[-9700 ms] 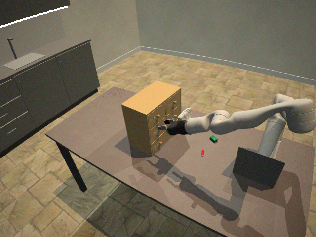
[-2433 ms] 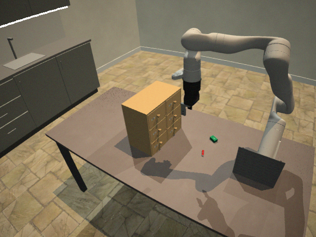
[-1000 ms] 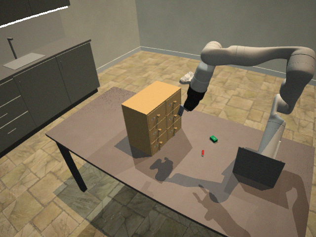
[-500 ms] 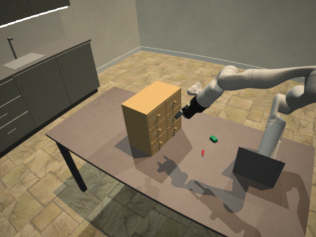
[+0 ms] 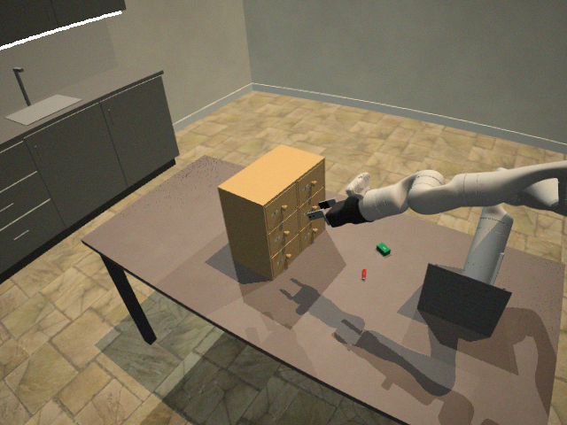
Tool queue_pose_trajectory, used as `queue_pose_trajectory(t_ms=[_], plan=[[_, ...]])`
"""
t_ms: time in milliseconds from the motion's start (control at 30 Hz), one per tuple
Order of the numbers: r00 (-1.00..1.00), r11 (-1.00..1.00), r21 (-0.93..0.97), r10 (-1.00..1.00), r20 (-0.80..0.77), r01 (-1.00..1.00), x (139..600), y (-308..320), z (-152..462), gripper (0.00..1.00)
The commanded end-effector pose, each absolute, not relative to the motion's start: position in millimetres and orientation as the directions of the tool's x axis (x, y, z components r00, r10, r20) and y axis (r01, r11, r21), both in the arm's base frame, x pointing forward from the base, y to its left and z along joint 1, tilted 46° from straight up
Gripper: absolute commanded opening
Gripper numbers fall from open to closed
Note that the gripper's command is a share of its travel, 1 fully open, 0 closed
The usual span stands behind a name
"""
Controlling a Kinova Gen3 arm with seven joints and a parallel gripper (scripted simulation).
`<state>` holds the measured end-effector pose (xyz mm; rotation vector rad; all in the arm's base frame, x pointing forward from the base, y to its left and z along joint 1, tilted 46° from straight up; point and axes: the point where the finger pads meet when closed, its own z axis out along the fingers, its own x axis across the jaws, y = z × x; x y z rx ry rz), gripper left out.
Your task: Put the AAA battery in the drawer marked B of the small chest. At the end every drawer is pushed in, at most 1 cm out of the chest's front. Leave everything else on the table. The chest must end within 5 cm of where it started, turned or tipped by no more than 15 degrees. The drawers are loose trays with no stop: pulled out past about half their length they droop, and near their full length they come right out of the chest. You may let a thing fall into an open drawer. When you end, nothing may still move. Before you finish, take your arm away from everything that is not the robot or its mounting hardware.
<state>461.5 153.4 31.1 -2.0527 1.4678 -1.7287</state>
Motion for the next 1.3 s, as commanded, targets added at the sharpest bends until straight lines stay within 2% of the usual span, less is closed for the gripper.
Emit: queue_pose_trajectory(t_ms=[0,1267], plan=[[-0.098,-0.569,-0.619,-0.689,0.718,-0.541,463,147,29,1.0],[-0.096,-0.642,-0.666,-0.689,0.718,-0.379,474,137,19,1.0]])
